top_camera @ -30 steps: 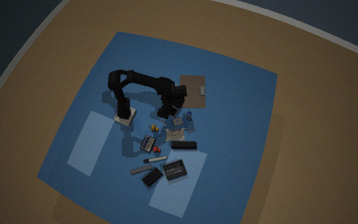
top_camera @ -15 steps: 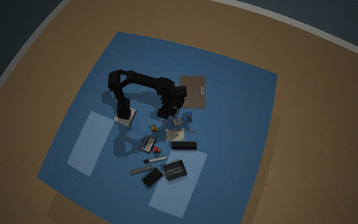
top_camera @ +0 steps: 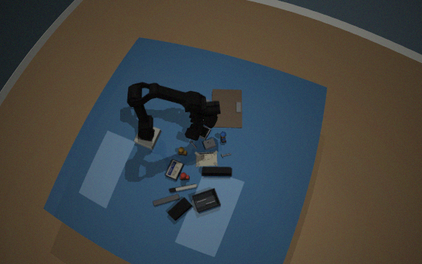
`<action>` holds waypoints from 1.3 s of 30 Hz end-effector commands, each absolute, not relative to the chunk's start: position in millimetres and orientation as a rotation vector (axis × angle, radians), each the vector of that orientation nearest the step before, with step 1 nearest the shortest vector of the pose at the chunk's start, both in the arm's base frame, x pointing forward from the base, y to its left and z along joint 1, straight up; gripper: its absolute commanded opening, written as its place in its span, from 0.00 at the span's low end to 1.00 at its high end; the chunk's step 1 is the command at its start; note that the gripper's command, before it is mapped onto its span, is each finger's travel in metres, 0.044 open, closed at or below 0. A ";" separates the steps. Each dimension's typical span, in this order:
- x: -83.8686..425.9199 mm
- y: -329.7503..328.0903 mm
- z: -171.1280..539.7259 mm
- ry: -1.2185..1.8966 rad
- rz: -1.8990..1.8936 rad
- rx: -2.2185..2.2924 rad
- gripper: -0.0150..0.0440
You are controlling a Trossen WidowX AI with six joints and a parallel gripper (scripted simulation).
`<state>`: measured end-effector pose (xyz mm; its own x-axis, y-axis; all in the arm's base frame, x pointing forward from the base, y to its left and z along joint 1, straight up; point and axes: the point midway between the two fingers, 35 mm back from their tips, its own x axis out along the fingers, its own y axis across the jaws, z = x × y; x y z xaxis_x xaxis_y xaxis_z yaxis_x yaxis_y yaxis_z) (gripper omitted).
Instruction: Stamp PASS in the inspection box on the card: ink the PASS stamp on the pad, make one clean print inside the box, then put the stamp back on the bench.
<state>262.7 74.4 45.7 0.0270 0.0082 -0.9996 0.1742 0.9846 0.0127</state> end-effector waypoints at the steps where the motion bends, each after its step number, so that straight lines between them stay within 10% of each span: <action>1: 263.5 74.4 43.8 1.538 -0.130 0.145 0.25; 39: 263.6 74.5 59.9 1.538 -0.130 0.145 0.25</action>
<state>263.0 74.5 55.6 0.0267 0.0081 -0.9996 0.1742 0.9846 0.0126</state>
